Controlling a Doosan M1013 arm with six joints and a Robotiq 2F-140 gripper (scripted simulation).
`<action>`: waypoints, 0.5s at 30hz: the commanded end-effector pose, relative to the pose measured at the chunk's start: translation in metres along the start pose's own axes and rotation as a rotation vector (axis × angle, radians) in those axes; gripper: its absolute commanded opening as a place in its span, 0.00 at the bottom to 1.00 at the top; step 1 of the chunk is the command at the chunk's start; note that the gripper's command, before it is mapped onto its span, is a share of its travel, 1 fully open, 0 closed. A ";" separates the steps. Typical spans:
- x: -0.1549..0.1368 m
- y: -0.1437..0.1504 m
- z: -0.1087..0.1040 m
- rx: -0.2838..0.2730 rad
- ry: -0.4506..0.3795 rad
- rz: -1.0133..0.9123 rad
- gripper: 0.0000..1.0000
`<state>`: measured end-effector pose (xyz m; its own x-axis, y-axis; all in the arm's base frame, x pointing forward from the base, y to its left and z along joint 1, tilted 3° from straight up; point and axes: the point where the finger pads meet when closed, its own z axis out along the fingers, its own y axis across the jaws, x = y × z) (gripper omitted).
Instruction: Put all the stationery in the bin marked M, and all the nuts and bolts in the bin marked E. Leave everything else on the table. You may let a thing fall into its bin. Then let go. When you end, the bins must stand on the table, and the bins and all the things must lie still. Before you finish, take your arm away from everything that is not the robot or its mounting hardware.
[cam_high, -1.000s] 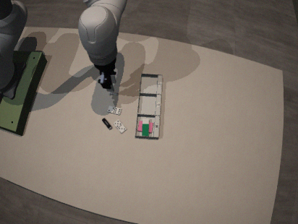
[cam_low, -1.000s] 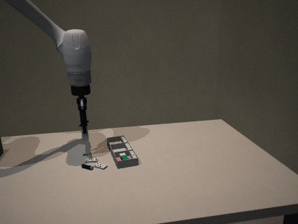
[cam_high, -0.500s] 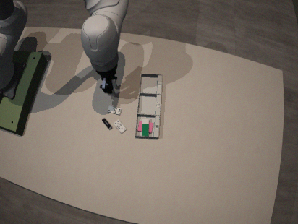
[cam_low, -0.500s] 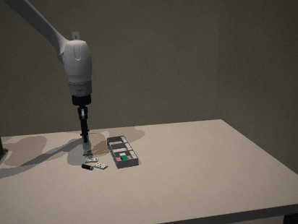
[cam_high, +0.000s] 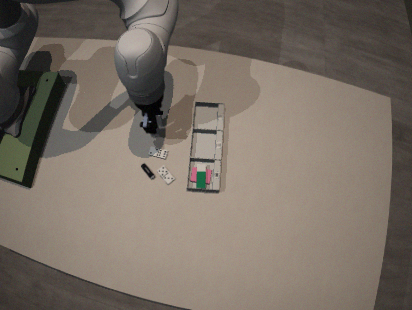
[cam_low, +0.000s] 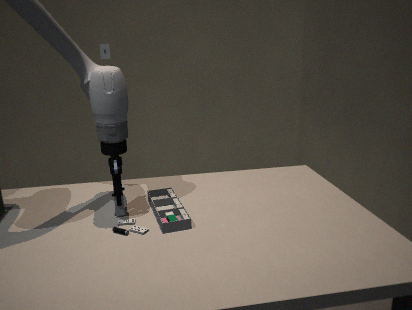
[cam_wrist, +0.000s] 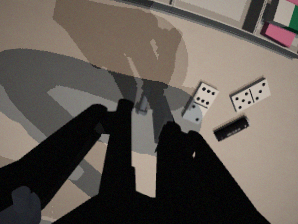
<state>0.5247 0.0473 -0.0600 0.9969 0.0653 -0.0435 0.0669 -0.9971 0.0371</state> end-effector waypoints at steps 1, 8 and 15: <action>0.000 0.000 0.003 0.000 0.000 0.000 0.18; 0.000 0.000 0.005 0.000 0.000 0.000 0.18; 0.000 0.000 0.005 0.000 0.000 0.000 0.06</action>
<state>0.5245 0.0471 -0.0649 0.9969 0.0653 -0.0435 0.0669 -0.9971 0.0371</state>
